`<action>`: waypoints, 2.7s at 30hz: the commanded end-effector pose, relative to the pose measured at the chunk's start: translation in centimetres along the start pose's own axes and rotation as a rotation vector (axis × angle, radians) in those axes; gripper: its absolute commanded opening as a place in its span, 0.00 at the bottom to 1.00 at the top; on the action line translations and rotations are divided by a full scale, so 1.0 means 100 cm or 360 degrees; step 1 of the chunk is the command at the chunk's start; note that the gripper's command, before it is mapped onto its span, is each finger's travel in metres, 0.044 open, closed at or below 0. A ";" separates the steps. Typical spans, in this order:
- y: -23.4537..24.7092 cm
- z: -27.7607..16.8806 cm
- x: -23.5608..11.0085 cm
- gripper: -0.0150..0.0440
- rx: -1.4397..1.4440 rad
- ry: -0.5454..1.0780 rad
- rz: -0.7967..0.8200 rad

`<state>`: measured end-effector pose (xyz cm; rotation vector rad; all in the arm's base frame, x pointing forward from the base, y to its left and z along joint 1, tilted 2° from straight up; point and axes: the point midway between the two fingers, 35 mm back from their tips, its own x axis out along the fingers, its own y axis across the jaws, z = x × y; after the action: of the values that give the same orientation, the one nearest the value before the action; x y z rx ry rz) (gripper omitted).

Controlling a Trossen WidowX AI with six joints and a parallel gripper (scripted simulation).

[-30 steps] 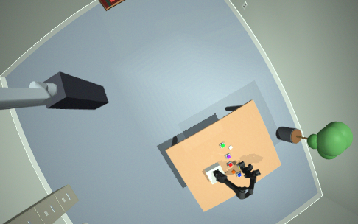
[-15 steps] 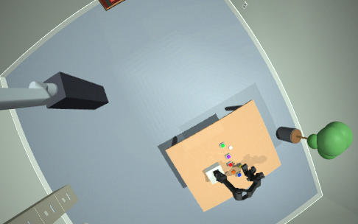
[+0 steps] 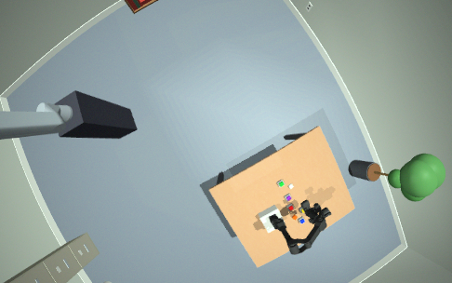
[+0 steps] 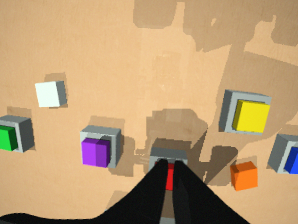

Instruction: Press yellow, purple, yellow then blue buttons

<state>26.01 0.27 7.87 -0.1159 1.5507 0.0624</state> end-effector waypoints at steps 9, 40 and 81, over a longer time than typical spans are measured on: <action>0.086 -0.056 0.003 0.29 0.0006 0.0019 0.0016; 0.087 -0.058 0.095 0.29 0.0006 0.0020 0.0015; 0.086 -0.056 0.003 0.29 0.0006 0.0019 0.0016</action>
<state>19.78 8.25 6.46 -0.1076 1.5495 0.0715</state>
